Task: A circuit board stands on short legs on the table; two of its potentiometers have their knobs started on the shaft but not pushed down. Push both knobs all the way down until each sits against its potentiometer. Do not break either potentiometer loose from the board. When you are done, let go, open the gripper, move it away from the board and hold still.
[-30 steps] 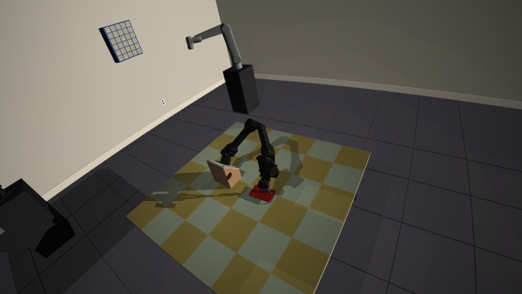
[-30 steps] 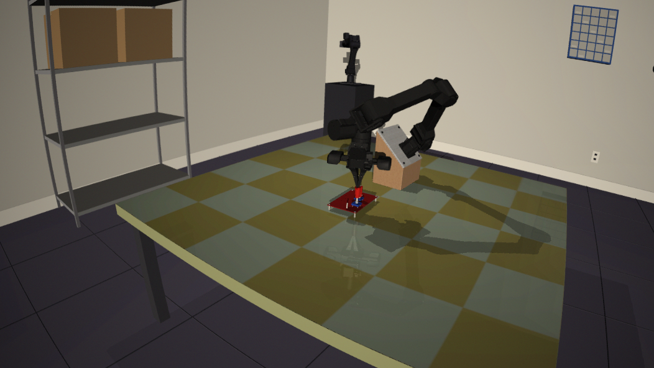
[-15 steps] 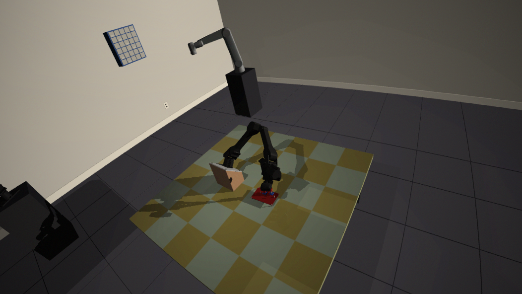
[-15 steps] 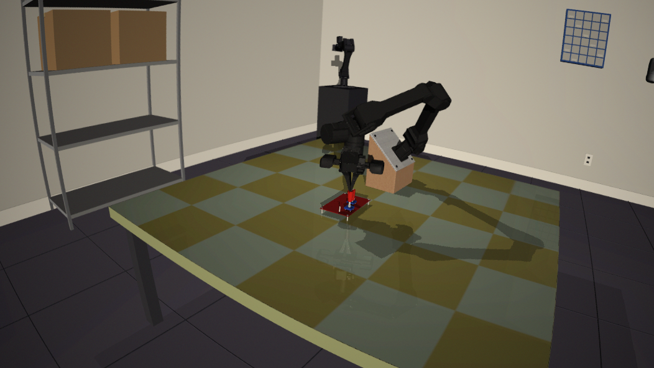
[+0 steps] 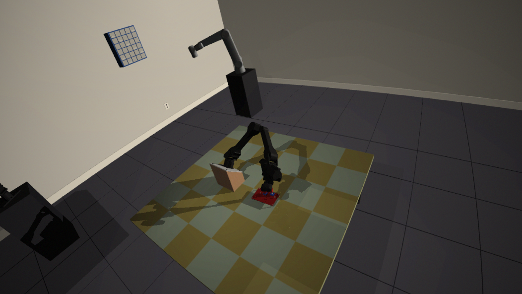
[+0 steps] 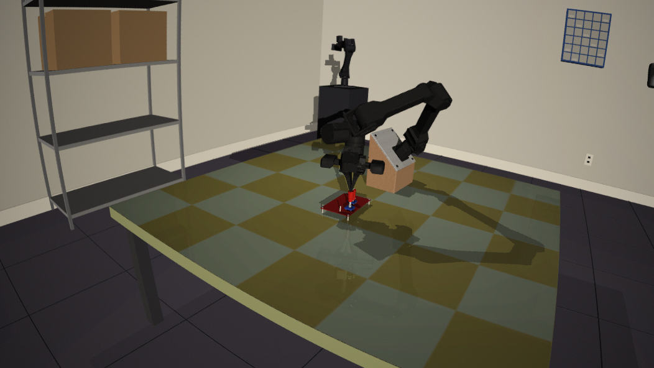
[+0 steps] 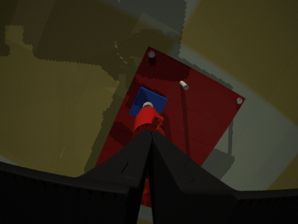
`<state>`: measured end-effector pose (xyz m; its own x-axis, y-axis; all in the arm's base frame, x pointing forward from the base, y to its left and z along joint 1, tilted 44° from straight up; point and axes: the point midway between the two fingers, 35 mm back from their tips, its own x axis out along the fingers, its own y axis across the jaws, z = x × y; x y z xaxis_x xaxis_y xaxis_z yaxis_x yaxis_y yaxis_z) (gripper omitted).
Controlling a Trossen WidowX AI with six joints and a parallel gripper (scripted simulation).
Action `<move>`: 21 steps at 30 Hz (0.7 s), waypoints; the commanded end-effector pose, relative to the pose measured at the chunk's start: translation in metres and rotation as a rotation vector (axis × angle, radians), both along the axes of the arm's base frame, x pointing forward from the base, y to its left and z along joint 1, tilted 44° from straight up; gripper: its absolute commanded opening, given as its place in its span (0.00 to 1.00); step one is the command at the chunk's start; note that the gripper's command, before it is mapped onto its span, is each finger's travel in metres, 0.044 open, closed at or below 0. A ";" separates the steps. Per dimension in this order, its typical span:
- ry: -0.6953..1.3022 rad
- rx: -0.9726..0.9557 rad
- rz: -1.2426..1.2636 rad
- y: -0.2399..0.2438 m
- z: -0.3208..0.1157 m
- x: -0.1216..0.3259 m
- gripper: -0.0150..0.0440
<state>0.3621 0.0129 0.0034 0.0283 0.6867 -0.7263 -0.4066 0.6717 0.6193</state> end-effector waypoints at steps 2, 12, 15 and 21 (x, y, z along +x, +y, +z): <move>-0.001 0.002 0.008 0.007 -0.005 0.001 0.25; -0.001 0.002 0.008 0.007 -0.005 0.001 0.25; -0.001 0.002 0.008 0.009 -0.007 0.001 0.25; -0.001 0.002 0.008 0.010 -0.008 0.001 0.25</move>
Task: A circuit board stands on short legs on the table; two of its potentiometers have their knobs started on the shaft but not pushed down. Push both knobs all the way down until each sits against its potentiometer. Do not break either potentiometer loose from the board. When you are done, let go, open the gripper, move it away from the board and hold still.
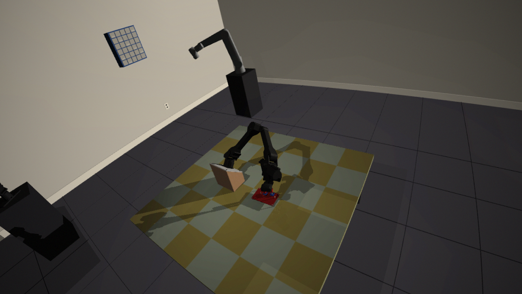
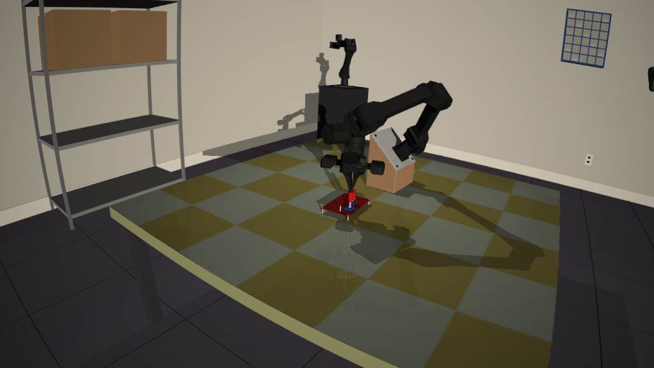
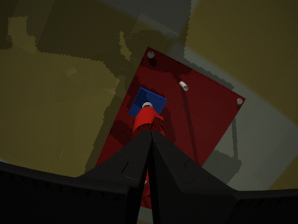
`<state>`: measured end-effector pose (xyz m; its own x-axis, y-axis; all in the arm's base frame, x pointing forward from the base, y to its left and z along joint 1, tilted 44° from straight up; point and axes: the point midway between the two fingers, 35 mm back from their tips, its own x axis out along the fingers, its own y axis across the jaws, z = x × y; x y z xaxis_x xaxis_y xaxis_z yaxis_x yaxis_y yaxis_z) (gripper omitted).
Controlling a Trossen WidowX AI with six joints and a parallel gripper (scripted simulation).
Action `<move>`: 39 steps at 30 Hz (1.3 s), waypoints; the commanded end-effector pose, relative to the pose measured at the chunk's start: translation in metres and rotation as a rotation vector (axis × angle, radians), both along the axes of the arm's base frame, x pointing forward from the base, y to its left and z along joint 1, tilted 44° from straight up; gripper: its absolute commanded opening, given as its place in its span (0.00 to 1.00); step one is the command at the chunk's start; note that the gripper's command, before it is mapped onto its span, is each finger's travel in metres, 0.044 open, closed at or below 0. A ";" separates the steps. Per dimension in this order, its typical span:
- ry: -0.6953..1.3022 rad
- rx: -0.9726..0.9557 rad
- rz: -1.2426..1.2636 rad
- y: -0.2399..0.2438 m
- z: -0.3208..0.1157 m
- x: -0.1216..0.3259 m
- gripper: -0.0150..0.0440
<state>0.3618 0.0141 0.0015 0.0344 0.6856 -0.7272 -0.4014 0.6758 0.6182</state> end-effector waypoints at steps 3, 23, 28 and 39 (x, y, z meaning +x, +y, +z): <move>0.000 0.003 0.016 0.009 -0.006 0.001 0.25; 0.000 0.004 0.016 0.012 -0.010 0.001 0.25; 0.000 0.004 0.016 0.014 -0.012 0.001 0.25; 0.000 0.004 0.016 0.016 -0.014 0.001 0.25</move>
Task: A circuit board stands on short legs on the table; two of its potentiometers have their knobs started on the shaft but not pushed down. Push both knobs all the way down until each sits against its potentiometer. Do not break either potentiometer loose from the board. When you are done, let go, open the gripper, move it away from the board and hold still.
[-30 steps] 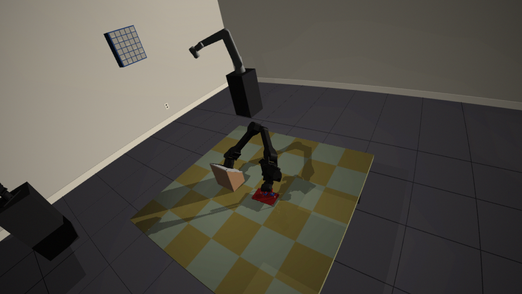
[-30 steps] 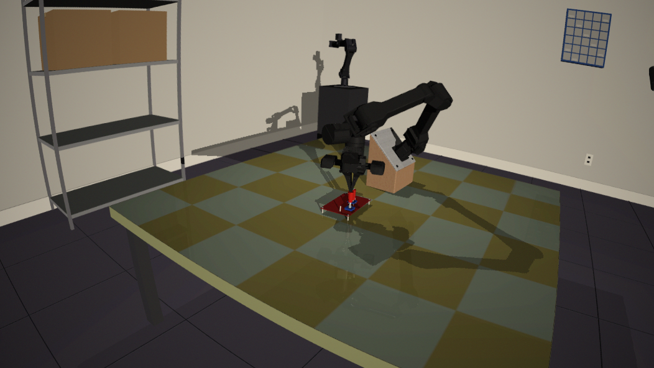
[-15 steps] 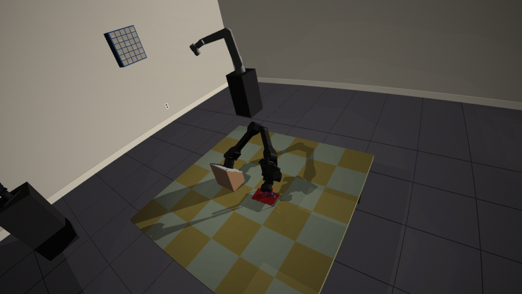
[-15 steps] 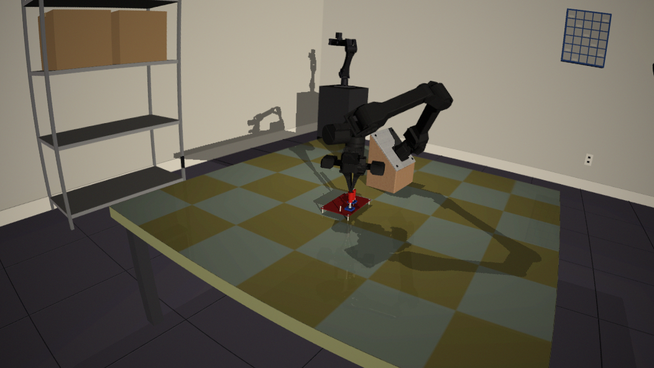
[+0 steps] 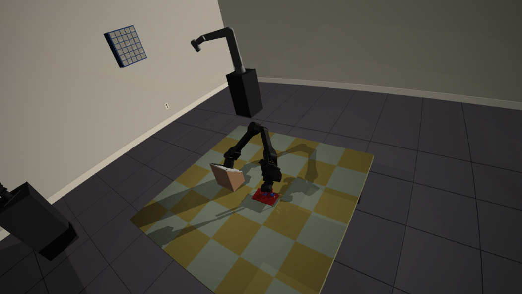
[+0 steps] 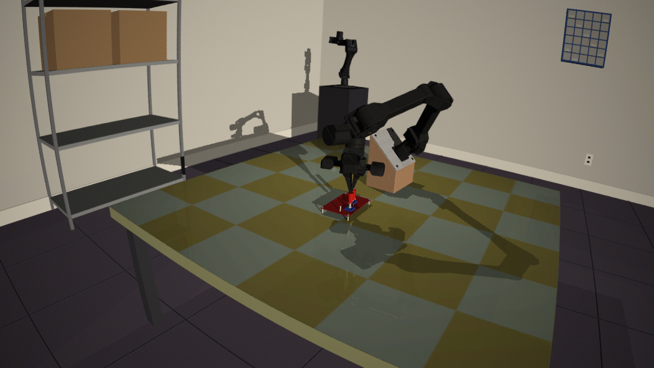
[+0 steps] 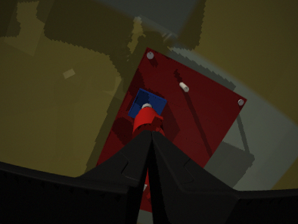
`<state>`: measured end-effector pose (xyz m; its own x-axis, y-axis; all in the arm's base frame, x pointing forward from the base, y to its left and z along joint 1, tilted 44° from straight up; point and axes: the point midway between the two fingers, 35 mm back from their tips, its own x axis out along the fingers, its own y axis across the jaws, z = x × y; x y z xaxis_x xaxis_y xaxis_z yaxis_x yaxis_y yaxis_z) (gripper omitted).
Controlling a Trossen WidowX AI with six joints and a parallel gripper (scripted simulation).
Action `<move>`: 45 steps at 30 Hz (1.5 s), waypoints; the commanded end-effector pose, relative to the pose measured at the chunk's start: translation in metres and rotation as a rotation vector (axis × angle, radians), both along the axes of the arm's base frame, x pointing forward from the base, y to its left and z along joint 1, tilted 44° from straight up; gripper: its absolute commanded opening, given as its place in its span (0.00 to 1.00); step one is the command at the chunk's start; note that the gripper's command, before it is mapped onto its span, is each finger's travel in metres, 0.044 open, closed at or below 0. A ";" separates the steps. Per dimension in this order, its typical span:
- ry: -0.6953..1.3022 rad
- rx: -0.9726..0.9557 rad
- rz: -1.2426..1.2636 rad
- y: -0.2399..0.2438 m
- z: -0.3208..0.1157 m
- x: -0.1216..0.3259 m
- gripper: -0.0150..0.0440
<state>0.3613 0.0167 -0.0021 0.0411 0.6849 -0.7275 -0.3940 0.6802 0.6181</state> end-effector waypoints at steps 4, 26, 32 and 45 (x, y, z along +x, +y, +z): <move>-0.001 0.004 0.026 0.014 -0.011 0.002 0.25; -0.001 0.004 0.026 0.016 -0.013 0.002 0.25; -0.001 0.004 0.026 0.017 -0.013 0.002 0.25; -0.001 0.004 0.026 0.017 -0.014 0.002 0.25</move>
